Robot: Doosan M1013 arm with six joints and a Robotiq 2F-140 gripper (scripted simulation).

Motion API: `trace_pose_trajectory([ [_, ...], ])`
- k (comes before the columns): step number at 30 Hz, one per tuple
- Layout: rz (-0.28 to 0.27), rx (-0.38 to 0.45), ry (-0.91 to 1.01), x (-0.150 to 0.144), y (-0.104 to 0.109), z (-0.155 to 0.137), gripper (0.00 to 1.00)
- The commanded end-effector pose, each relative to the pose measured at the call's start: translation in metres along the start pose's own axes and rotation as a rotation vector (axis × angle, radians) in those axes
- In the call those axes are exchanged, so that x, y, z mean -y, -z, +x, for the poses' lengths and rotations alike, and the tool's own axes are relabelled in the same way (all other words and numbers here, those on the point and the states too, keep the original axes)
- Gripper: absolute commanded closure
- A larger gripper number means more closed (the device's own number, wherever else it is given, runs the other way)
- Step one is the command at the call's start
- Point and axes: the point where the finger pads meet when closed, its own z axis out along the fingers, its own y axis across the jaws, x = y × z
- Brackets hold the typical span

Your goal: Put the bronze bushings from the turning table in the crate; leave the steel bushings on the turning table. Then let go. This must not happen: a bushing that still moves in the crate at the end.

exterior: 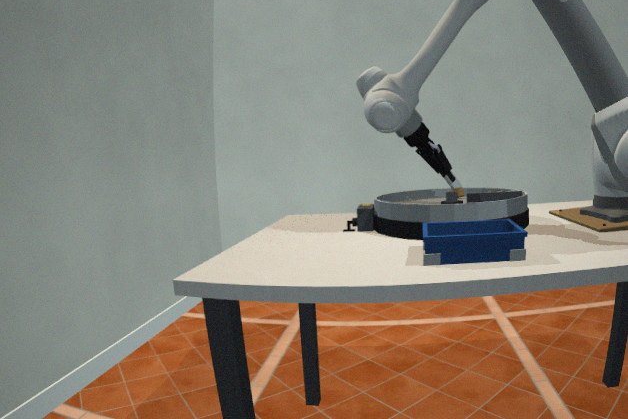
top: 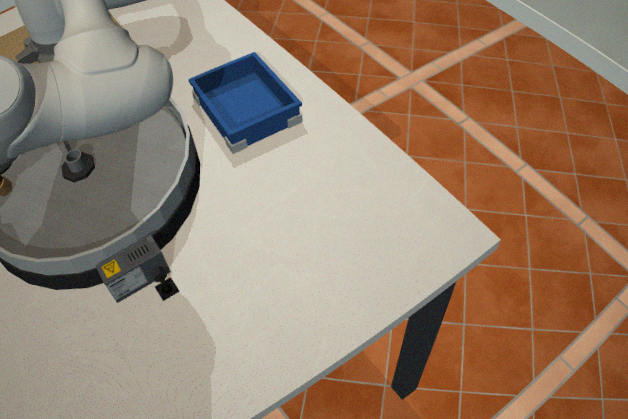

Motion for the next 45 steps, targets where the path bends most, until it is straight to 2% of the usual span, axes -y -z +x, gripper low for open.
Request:
trace_pose_trajectory([
  [1, 0.0, 0.001, 0.0, 0.005, 0.008, -0.009, 1.0],
  [10, 0.0, 0.001, 0.0, 0.008, 0.012, -0.015, 1.0],
  [16, 0.0, 0.001, 0.0, 0.019, 0.027, -0.032, 1.0],
  [19, 0.0, 0.001, 0.0, 0.02, 0.027, -0.032, 1.0],
  [20, 0.0, 0.001, 0.0, 0.02, 0.027, -0.032, 0.94],
  [34, 0.0, 0.001, 0.0, 0.02, 0.027, -0.032, 0.94],
  [39, 0.0, 0.001, 0.0, 0.02, 0.052, -0.011, 0.94],
  [45, 0.0, 0.001, 0.0, 0.02, 0.059, -0.005, 0.94],
])
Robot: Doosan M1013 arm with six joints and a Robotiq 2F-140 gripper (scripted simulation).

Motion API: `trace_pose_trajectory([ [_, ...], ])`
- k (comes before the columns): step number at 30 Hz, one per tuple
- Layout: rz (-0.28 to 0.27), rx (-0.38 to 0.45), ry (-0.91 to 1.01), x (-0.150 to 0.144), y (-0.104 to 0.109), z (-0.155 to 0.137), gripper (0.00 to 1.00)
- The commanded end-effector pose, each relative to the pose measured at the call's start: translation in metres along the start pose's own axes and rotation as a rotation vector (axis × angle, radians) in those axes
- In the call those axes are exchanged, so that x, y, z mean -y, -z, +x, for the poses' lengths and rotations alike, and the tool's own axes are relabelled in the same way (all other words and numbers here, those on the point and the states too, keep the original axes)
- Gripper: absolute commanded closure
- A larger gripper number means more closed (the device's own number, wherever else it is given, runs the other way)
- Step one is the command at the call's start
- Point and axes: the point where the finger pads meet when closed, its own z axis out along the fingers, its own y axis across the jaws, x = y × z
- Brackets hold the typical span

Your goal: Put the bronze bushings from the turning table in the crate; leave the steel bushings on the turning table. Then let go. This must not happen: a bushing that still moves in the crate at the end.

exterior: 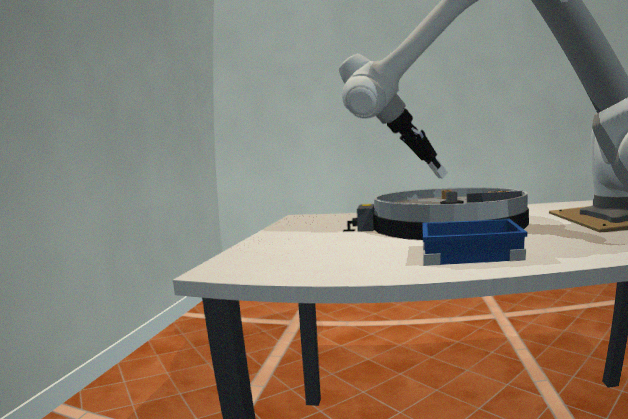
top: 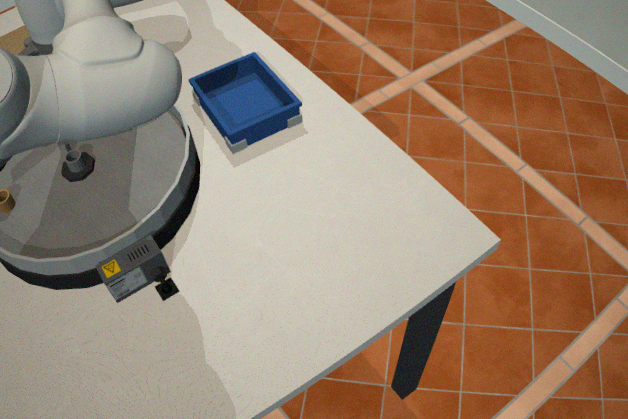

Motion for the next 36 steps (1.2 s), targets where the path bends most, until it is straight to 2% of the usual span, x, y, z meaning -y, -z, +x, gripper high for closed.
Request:
trace_pose_trajectory([
  [1, 0.0, 0.0, 0.0, 0.0, 0.0, 0.0, 0.68],
  [5, -0.016, 0.028, -0.042, -0.003, -0.002, 0.003, 0.68],
  [11, -0.106, 0.189, -0.282, -0.021, -0.016, 0.02, 0.68],
  [13, -0.106, 0.189, -0.282, -0.021, -0.016, 0.02, 0.68],
  [16, -0.163, 0.292, -0.435, -0.033, -0.025, 0.03, 0.68],
  [27, -0.319, 0.577, -0.856, -0.063, -0.05, 0.059, 0.68],
  [36, -0.351, 0.635, -0.942, -0.07, -0.055, 0.065, 0.68],
])
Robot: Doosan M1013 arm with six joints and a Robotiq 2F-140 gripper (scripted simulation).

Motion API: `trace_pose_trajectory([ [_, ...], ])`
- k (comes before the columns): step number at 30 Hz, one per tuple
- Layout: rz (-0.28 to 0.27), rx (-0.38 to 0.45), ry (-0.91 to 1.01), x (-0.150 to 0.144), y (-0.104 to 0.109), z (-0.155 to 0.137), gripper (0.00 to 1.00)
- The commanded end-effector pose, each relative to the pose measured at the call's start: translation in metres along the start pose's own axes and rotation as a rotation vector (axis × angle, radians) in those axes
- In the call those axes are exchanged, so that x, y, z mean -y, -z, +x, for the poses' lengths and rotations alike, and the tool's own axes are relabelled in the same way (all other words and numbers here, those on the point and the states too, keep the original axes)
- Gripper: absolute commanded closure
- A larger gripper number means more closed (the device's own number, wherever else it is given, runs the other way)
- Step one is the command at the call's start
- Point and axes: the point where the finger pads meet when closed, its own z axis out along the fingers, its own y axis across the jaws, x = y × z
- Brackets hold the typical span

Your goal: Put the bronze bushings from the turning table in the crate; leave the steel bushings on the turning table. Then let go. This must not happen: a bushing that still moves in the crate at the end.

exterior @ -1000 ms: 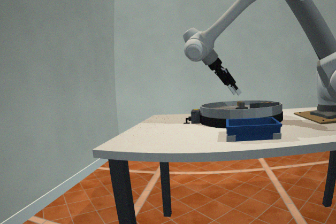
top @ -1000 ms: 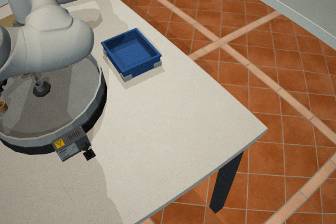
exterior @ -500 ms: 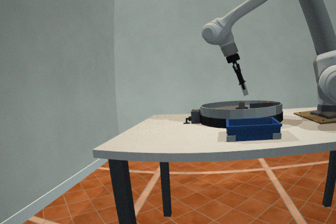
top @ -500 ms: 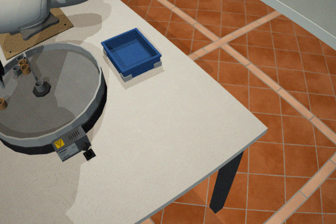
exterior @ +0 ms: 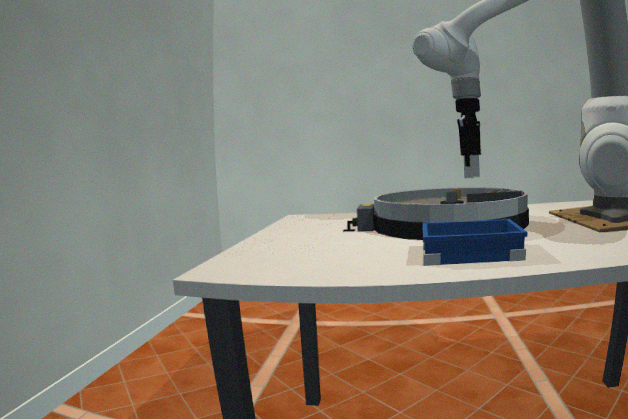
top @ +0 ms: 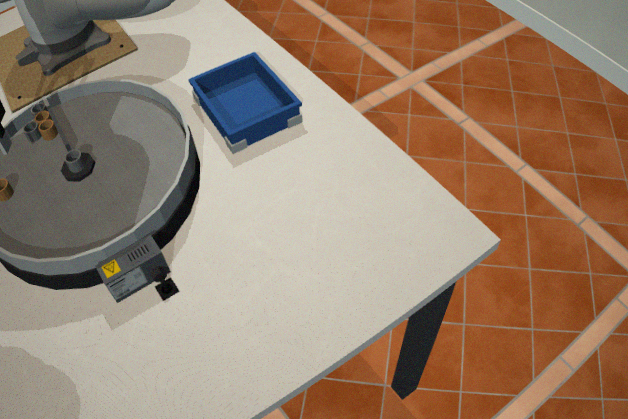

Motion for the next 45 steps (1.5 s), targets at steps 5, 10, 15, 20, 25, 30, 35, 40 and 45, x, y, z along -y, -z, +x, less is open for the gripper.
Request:
trace_pose_trajectory([
  [5, -0.003, 0.003, -0.002, 0.0, -0.015, 0.0, 0.68],
  [10, -0.003, 0.003, -0.002, 0.001, -0.048, 0.001, 0.68],
  [15, -0.003, 0.003, -0.002, 0.001, -0.054, 0.001, 0.68],
  [20, -0.003, 0.003, -0.002, 0.001, -0.054, 0.001, 0.68],
  [25, -0.003, 0.003, -0.002, 0.001, -0.054, 0.001, 0.68],
  [30, -0.003, 0.003, -0.002, 0.001, -0.054, 0.001, 0.68],
  [35, -0.003, 0.003, -0.002, 0.001, -0.054, 0.001, 0.68],
  [40, -0.003, 0.003, -0.002, 0.001, -0.054, 0.001, 0.68],
  [45, -0.003, 0.003, -0.002, 0.001, -0.054, 0.001, 0.68],
])
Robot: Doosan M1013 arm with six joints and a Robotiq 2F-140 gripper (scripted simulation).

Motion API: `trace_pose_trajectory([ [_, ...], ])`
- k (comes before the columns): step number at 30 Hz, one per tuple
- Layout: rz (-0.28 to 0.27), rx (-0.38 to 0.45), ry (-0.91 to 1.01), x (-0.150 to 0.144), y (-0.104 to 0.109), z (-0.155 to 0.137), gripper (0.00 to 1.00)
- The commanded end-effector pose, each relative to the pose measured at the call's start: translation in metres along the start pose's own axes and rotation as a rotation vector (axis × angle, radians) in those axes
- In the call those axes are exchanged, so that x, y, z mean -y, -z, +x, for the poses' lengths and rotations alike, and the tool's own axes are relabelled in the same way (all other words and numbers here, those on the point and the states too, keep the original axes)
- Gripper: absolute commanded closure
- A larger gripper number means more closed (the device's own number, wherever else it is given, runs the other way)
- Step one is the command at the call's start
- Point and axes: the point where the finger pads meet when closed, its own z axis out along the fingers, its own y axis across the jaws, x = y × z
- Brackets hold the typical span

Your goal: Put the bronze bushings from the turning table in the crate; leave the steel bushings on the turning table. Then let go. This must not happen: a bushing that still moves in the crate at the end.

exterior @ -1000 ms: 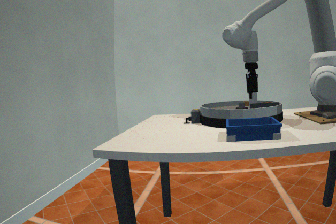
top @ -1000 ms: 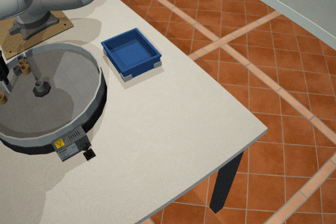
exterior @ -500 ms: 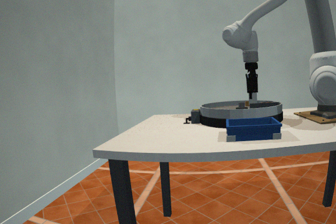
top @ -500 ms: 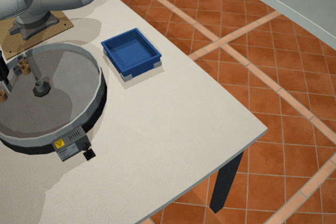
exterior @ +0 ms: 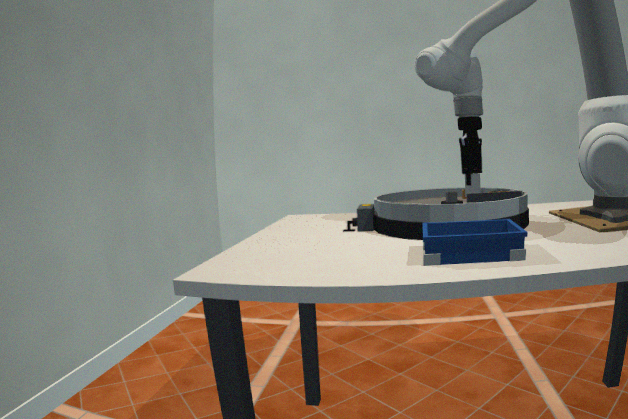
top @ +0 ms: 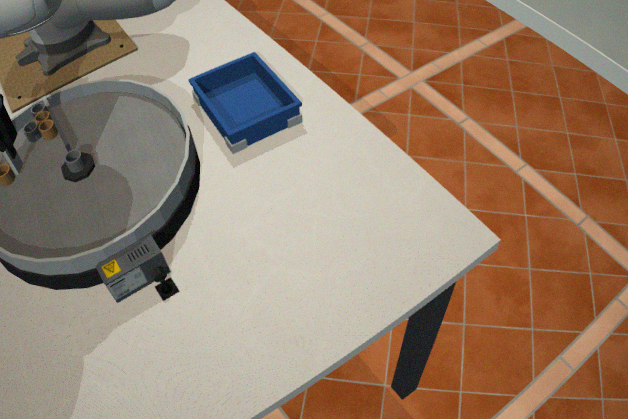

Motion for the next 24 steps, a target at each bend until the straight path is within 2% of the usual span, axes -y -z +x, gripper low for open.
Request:
trace_pose_trajectory([
  [1, 0.0, 0.0, 0.0, 0.0, 0.0, 0.0, 0.68],
  [12, 0.0, 0.0, 0.0, 0.0, 0.0, 0.0, 0.68],
  [13, 0.0, 0.0, 0.0, 0.0, 0.0, 0.0, 1.0],
  [24, 0.0, 0.0, 0.0, 0.0, 0.0, 0.0, 1.0],
])
